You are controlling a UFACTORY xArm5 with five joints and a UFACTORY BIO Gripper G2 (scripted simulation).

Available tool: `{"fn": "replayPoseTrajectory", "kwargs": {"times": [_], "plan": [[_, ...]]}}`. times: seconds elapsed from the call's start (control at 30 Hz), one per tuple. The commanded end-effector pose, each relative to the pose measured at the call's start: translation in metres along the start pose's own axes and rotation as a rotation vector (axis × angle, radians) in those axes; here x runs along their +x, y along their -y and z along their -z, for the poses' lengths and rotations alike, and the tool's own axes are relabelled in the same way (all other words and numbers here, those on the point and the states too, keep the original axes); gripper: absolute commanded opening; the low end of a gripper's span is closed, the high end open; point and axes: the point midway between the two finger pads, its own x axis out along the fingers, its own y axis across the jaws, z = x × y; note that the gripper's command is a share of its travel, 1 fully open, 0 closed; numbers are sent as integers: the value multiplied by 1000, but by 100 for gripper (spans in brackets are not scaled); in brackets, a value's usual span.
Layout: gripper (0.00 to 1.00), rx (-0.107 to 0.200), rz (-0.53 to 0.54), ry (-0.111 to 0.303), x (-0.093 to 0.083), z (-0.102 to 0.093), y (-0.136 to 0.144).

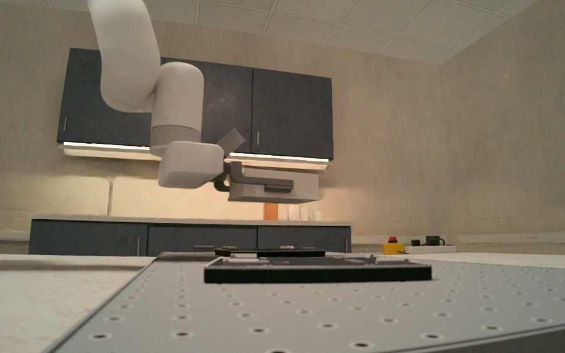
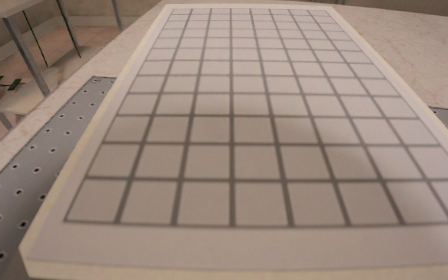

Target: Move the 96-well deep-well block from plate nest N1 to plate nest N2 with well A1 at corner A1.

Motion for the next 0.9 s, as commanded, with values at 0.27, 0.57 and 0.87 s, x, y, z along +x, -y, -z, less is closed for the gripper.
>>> {"fn": "replayPoseTrajectory", "kwargs": {"times": [0.27, 0.57, 0.87], "plan": [[0, 5, 0, 4, 11, -2, -34], [0, 5, 0, 4, 19, -2, -61], [0, 5, 0, 4, 19, -2, -62]]}}
